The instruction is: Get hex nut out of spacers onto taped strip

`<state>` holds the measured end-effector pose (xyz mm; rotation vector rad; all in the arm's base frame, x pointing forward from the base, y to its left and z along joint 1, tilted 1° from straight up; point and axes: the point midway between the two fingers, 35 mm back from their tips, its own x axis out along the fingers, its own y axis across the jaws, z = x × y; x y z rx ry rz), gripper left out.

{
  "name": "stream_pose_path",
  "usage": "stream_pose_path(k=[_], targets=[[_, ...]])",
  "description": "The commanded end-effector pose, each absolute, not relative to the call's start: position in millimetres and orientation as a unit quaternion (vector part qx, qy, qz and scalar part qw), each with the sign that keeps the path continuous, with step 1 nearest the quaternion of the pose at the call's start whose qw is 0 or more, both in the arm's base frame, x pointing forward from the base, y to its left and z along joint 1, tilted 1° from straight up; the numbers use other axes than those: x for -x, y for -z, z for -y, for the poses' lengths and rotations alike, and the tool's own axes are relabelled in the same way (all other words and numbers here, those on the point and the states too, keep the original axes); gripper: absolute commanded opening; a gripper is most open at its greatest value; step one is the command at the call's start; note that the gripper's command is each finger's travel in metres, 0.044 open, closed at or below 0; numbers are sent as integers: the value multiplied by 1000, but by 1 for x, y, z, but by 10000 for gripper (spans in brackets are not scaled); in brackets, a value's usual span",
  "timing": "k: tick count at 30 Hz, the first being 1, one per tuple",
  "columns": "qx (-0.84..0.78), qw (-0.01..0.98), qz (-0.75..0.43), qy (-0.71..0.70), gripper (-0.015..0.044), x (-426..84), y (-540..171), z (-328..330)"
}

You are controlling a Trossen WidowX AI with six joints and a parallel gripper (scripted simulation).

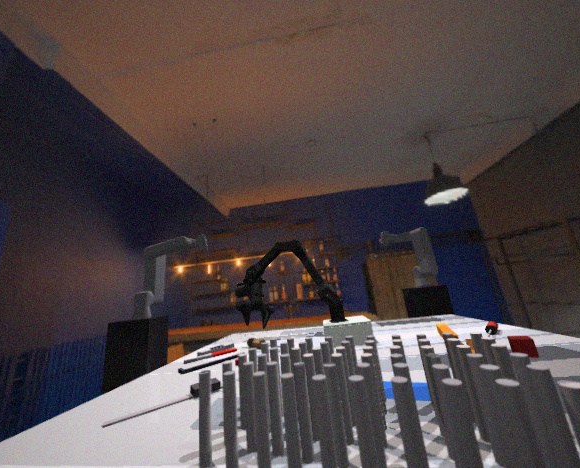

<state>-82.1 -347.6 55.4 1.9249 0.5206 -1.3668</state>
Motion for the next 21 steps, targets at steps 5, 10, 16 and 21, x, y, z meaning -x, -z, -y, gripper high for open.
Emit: stream_pose_path(k=[5, 10, 16, 21], targets=[[-758, 329, -183, 533, 387, 82, -57, 350], [-758, 329, -183, 533, 280, 82, -57, 350], [-758, 329, -183, 533, 280, 82, -57, 350], [-758, 329, -183, 533, 280, 82, -51, 351]])
